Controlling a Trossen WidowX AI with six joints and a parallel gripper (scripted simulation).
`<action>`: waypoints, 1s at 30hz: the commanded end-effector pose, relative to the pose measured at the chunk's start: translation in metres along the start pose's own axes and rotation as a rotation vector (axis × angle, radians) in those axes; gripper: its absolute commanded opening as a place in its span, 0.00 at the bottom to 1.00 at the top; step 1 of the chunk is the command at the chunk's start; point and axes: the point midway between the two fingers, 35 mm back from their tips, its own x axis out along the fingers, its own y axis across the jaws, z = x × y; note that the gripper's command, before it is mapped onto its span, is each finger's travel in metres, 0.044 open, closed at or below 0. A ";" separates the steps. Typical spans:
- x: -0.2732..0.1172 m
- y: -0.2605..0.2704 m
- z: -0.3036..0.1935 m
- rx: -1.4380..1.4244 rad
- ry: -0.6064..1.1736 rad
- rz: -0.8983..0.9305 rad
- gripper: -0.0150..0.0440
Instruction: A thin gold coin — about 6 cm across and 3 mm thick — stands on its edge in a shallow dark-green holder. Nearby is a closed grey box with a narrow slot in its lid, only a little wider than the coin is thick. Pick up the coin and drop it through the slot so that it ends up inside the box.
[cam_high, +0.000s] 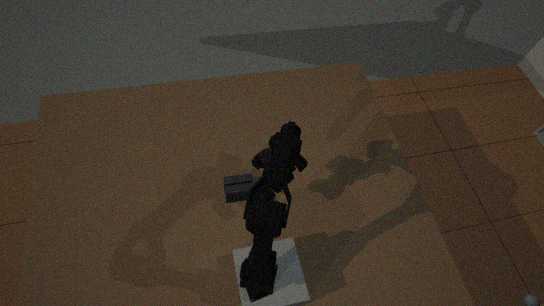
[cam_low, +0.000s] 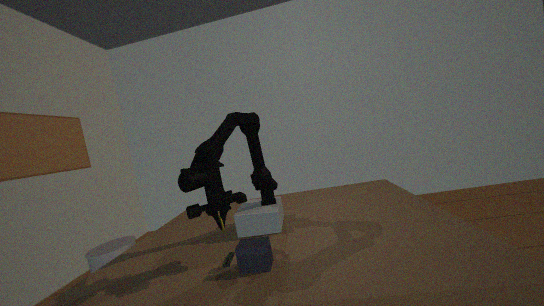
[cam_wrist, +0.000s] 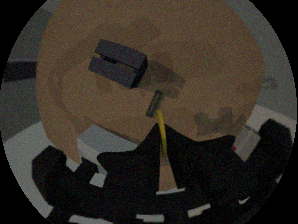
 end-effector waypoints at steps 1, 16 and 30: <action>-0.001 0.001 -0.001 -0.161 -0.002 0.002 0.25; -0.001 0.000 -0.004 -0.667 -0.002 0.002 0.25; -0.001 0.000 -0.006 -0.954 -0.002 0.002 0.25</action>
